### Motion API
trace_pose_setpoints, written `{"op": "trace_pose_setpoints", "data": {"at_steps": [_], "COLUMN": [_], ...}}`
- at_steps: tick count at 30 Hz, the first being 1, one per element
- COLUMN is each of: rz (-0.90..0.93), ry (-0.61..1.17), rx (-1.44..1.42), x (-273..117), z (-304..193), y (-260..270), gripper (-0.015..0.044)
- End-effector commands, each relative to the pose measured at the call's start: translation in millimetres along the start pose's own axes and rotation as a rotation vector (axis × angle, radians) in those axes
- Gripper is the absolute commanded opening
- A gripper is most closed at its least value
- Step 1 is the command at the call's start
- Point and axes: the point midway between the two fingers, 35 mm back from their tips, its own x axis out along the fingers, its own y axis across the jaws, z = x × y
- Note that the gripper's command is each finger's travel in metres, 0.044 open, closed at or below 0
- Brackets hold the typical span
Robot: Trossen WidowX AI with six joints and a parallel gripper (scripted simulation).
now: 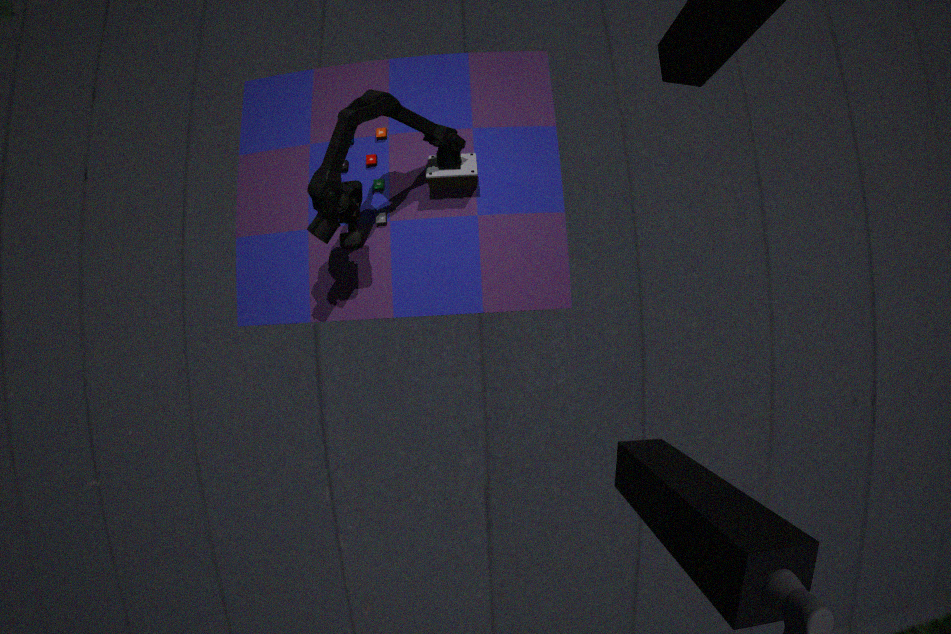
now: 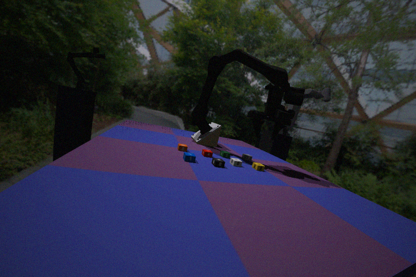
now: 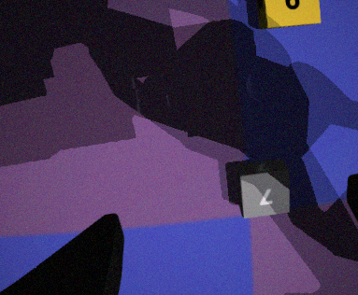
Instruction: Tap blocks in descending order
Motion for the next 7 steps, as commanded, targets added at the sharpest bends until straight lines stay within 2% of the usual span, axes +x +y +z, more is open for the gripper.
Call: {"op": "trace_pose_setpoints", "data": {"at_steps": [1,7], "rz": [-0.021,-0.024], "ry": [0.017,0.018], "rx": [0.017,0.020], "x": [-14.5,-15.9], "z": [-29.1,-32.4], "y": [32.3,35.5], "gripper": [0.0400,0.0400]}}
